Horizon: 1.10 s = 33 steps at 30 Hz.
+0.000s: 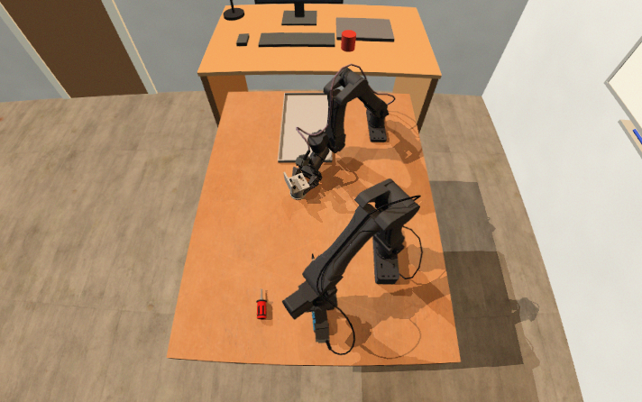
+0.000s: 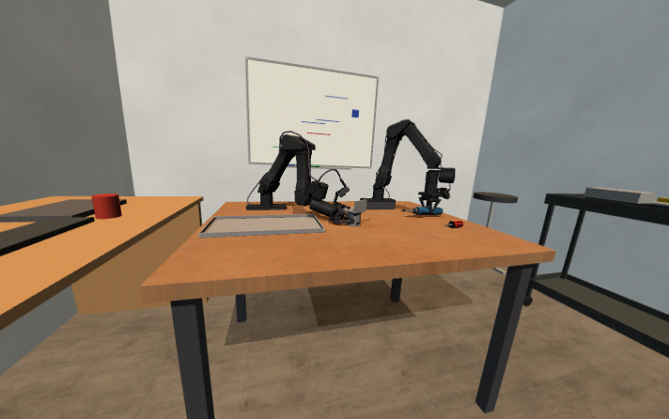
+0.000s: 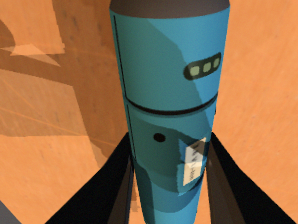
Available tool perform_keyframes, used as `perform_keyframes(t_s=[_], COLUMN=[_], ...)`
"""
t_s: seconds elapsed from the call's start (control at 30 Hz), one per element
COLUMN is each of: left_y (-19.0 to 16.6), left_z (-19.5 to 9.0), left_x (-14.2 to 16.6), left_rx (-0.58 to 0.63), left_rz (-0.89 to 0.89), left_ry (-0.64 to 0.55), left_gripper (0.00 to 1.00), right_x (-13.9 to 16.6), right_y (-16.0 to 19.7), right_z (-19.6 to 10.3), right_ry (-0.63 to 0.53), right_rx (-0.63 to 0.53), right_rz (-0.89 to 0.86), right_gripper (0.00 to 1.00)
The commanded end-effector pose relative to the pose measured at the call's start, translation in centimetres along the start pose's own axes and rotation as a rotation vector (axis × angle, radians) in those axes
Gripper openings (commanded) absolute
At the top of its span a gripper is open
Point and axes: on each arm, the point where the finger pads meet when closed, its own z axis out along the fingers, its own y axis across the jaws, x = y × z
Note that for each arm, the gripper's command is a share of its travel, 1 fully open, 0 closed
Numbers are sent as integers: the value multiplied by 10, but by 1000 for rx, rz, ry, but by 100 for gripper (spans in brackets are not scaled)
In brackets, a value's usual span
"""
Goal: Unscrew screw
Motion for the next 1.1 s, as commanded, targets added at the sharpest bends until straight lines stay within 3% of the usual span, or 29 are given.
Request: perform_keyframes(t_s=[0.0, 0.17, 1.07], left_y=[-13, 0, 1], left_z=[-10, 4, 5], left_x=[-5, 2, 1], left_rx=[52, 2, -6], left_rz=[15, 16, 4], left_ry=[-36, -7, 2], left_gripper=[42, 42, 42], right_x=[16, 16, 16], right_y=[6, 6, 6], right_z=[-2, -2, -2], right_ry=[44, 44, 44], right_rx=[-17, -17, -17], right_rz=[21, 21, 21], right_gripper=[59, 59, 59])
